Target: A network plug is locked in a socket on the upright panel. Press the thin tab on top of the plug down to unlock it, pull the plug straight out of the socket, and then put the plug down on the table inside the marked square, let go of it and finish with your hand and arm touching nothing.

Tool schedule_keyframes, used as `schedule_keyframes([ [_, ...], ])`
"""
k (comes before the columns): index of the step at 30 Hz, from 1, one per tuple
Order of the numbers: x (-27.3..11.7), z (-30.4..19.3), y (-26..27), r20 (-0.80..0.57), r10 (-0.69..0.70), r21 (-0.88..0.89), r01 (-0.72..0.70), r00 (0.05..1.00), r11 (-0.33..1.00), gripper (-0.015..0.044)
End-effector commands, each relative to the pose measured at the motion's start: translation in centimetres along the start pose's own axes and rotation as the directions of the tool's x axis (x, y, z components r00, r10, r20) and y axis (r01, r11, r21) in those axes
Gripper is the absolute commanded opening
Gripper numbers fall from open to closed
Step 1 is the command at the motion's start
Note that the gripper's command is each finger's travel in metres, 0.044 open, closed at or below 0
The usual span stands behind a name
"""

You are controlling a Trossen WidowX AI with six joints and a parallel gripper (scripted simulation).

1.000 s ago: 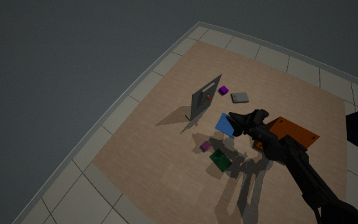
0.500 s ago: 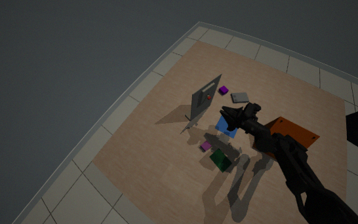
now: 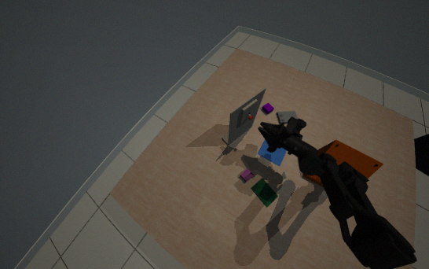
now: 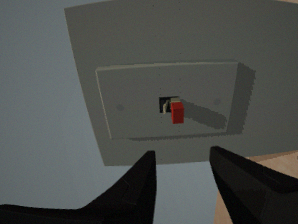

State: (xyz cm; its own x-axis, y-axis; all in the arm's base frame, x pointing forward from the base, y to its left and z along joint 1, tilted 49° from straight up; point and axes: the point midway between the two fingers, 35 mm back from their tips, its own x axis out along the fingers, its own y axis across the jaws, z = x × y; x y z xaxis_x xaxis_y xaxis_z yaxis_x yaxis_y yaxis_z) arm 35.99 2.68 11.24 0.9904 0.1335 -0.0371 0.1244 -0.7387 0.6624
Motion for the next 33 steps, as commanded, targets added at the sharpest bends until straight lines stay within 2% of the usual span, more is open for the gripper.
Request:
schedule_keyframes([
  [1,0.7,0.1,0.0,-0.003,-0.002,0.003,0.002,1.0,1.0,0.0156],
  [33,5.2,1.3,0.0,-0.004,0.0,0.003,0.0,1.0,1.0,0.0156],
])
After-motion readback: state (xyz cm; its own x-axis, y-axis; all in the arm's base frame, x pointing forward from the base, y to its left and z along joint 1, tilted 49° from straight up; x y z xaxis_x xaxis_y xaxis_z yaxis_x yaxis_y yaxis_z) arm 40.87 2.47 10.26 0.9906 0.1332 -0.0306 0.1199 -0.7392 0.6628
